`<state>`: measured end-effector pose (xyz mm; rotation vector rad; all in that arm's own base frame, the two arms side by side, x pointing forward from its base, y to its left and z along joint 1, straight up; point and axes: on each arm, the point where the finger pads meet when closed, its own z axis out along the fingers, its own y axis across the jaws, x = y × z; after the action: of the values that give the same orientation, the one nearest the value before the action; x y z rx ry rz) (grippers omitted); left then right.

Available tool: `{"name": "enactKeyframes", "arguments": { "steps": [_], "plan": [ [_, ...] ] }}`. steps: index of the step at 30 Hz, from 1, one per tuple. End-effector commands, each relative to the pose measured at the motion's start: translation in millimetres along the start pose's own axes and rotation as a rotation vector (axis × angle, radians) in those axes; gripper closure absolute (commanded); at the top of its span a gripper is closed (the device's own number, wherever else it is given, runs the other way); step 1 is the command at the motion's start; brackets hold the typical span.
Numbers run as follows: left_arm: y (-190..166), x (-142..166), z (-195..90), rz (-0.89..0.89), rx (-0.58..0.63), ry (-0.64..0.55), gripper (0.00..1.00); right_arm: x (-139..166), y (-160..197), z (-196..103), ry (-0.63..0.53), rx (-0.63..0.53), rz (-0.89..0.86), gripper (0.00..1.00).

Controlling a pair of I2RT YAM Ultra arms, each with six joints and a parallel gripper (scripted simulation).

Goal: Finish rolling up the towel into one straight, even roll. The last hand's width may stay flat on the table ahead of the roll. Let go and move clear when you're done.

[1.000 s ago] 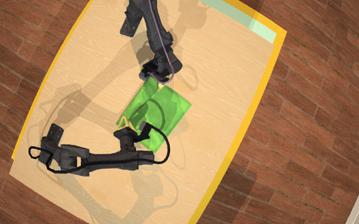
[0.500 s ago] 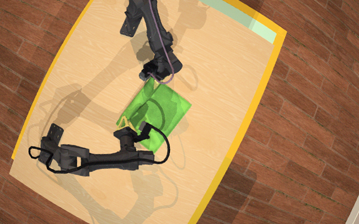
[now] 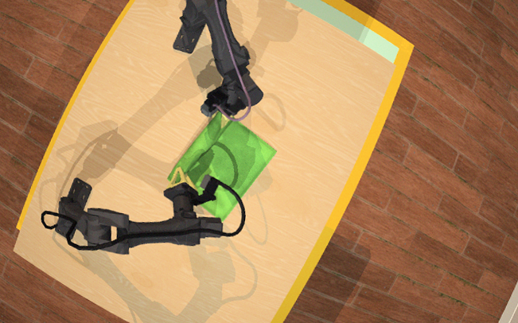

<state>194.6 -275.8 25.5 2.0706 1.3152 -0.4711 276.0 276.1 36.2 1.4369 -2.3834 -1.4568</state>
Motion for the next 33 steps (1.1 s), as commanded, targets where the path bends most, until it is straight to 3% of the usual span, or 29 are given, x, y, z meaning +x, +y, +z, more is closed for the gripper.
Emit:
{"name": "enactKeyframes", "arguments": {
  "steps": [1, 16, 22, 33],
  "plan": [
    [12, -8, 1, 0.013, -0.021, -0.015, 0.71, 6, -8, 2, 0.031, 0.01, 0.014, 0.79],
    [12, -8, 1, 0.013, -0.021, -0.015, 0.71, 1, 1, -5, 0.031, 0.01, 0.014, 0.15],
    [12, -8, 1, 0.002, -0.007, -0.014, 0.71, 0, 1, -13, 0.031, 0.01, 0.014, 0.15],
    [13, -10, -1, -0.122, 0.145, -0.009, 0.71, -1, 1, -69, 0.031, 0.01, 0.014, 0.15]
  ]
}}
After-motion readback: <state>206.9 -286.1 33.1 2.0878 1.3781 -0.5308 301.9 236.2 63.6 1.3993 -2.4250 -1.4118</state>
